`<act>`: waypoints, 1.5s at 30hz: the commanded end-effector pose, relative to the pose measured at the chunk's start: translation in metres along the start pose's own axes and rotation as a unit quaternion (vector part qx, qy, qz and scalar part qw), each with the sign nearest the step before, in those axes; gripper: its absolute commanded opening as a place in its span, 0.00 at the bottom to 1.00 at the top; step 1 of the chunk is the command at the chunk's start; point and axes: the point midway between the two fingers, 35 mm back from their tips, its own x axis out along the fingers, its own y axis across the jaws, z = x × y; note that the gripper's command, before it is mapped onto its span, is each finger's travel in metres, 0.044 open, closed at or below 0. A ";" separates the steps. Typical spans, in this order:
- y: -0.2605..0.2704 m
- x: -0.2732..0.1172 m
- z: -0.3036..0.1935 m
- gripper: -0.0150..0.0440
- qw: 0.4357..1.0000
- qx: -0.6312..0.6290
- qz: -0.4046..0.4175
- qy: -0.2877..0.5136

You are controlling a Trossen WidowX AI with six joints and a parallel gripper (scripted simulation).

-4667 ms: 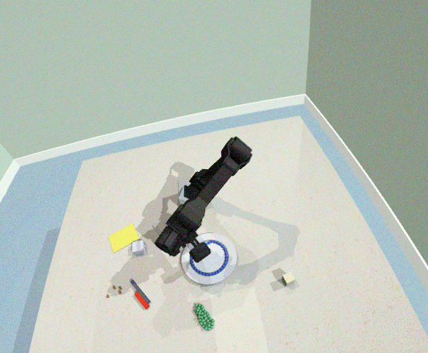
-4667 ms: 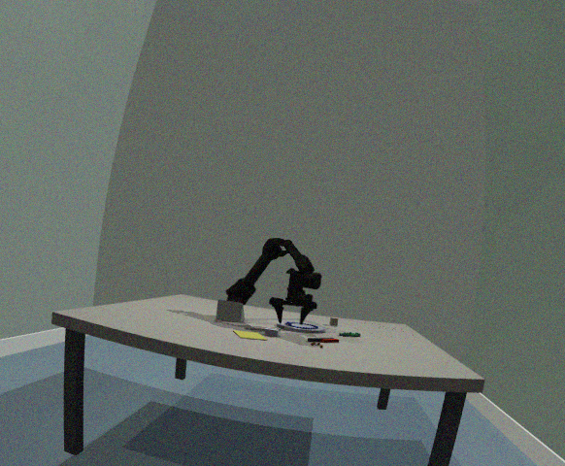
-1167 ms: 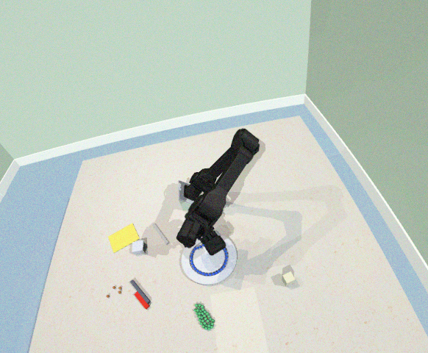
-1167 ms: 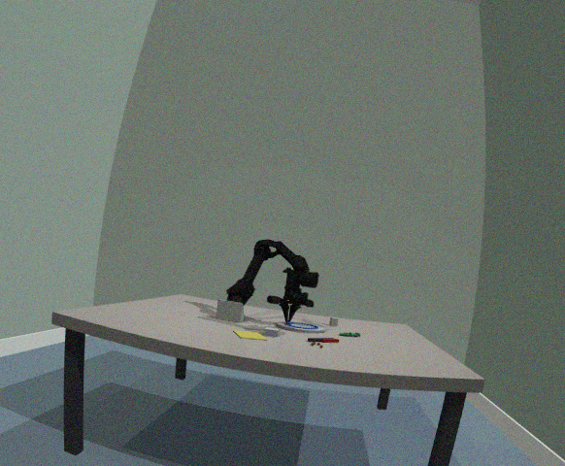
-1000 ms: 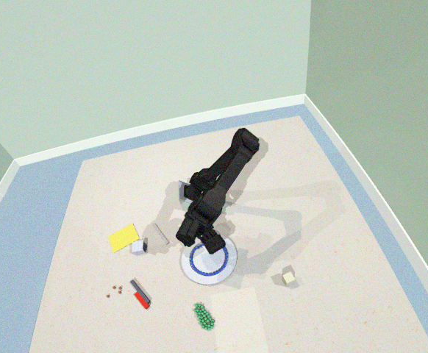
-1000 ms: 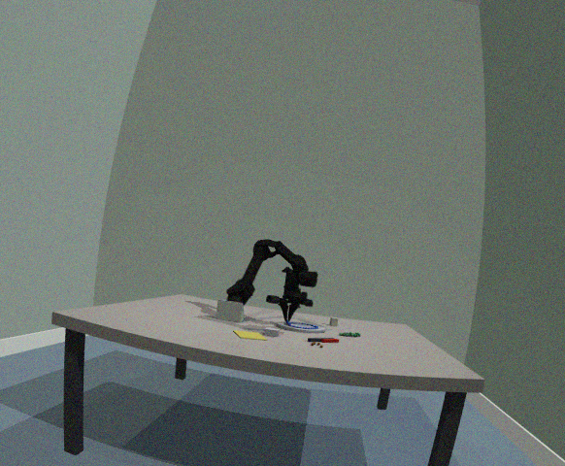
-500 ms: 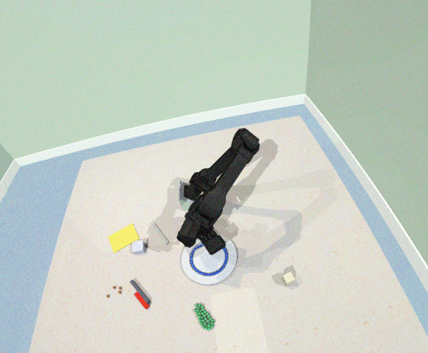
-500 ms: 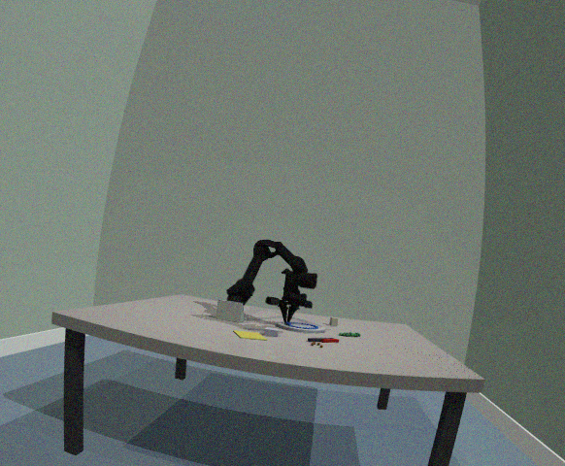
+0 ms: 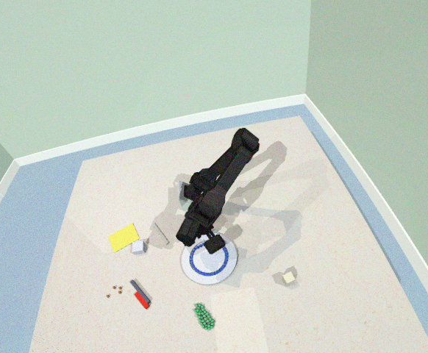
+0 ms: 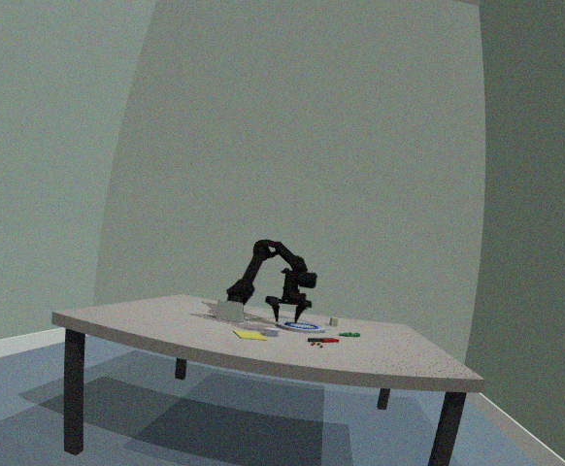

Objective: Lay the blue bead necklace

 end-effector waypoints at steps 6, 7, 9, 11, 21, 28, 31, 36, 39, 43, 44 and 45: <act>0.000 -0.003 0.000 1.00 1.000 -0.001 -0.001 -0.001; 0.000 -0.003 0.000 1.00 1.000 -0.001 -0.001 -0.001; 0.000 -0.003 0.000 1.00 1.000 -0.001 -0.001 -0.001; 0.000 -0.003 0.000 1.00 1.000 -0.001 -0.001 -0.001; 0.001 -0.007 0.002 0.91 1.000 -0.005 -0.001 -0.001; 0.002 -0.035 0.011 0.60 0.999 -0.036 -0.002 -0.002; 0.002 -0.029 0.011 0.47 0.999 -0.036 -0.002 -0.002; 0.004 -0.027 0.012 0.46 0.999 -0.038 0.002 -0.006; 0.004 -0.025 0.012 0.46 0.999 -0.038 0.001 -0.006; 0.003 -0.019 0.012 0.46 0.999 -0.038 0.001 -0.005; 0.003 -0.017 0.012 0.46 0.999 -0.038 0.001 -0.005; 0.003 -0.015 0.012 0.46 0.999 -0.037 0.001 -0.005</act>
